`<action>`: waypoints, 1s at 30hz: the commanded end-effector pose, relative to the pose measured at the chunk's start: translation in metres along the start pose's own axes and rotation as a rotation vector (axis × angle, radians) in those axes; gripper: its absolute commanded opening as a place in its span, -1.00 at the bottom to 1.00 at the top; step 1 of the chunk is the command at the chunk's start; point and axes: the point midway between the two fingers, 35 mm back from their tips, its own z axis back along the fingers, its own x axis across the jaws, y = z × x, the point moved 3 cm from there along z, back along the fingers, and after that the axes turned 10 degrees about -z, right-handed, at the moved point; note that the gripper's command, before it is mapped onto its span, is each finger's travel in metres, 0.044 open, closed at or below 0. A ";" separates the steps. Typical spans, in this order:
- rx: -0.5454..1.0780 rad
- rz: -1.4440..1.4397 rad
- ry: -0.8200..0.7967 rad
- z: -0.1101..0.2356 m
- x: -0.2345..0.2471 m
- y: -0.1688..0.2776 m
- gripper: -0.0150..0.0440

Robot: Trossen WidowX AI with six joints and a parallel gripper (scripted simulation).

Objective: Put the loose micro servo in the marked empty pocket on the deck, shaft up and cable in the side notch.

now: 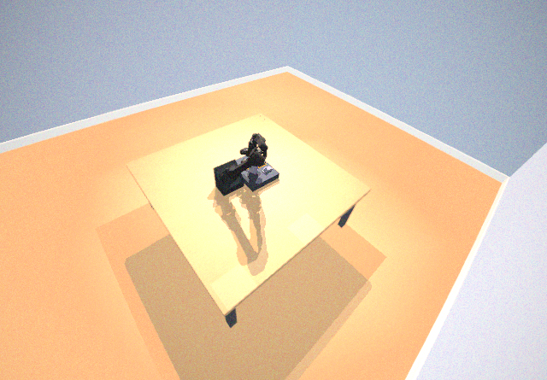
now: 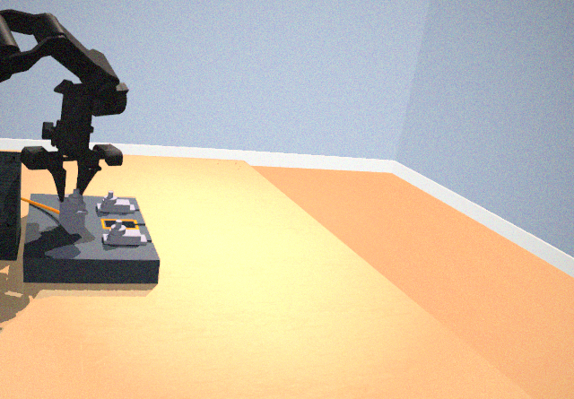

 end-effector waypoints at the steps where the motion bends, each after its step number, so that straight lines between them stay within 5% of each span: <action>1: -0.008 -0.008 0.015 0.017 0.000 0.001 -0.49; 30: -0.010 -0.065 0.016 0.023 -0.012 -0.020 -0.49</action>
